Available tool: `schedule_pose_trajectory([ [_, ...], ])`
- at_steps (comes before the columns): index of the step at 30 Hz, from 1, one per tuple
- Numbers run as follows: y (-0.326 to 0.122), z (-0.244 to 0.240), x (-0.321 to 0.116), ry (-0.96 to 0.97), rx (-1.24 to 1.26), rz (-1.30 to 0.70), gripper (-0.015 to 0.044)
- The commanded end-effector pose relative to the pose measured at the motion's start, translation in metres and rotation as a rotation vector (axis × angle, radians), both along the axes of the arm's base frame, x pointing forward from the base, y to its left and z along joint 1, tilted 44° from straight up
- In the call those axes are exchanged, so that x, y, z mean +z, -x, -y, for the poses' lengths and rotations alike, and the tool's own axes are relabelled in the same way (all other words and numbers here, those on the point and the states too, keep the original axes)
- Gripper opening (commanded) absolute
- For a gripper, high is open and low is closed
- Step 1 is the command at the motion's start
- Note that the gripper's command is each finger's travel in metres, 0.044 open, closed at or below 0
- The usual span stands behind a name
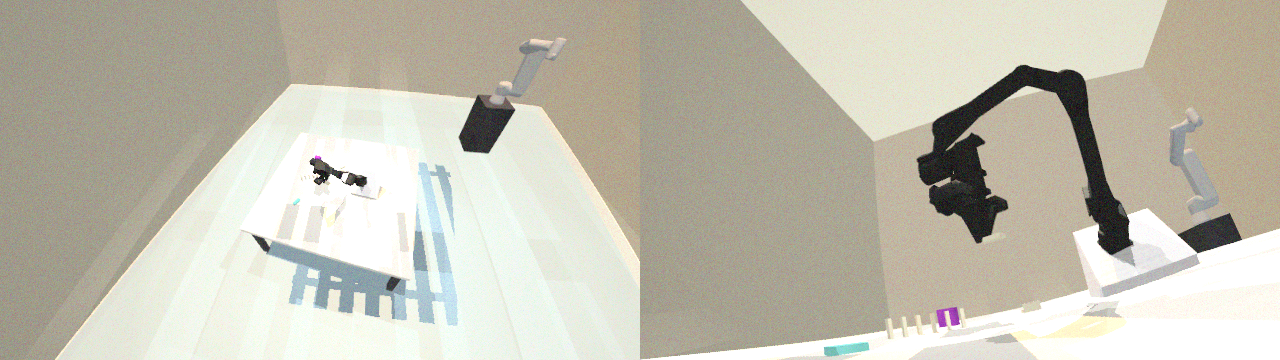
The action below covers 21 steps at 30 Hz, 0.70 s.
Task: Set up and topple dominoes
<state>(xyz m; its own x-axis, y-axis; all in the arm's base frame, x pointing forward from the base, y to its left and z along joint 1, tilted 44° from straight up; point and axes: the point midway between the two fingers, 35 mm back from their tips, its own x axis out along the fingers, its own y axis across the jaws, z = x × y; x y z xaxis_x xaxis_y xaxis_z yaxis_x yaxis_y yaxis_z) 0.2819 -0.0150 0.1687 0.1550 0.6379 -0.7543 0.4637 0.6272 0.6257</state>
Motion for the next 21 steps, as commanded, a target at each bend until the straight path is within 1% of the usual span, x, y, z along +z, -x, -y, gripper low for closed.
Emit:
schedule_pose_trajectory([
  [1, 0.014, -0.053, 0.046, -0.004, 0.128, 0.112, 0.0107],
  [4, 0.023, -0.071, 0.062, -0.010, 0.178, 0.156, 0.0107],
  [12, 0.023, -0.072, 0.061, -0.001, 0.182, 0.158, 0.0107],
  [15, 0.022, -0.072, 0.054, 0.049, 0.200, 0.171, 0.0107],
  [21, 0.019, -0.074, 0.034, 0.209, 0.241, 0.220, 0.0107],
])
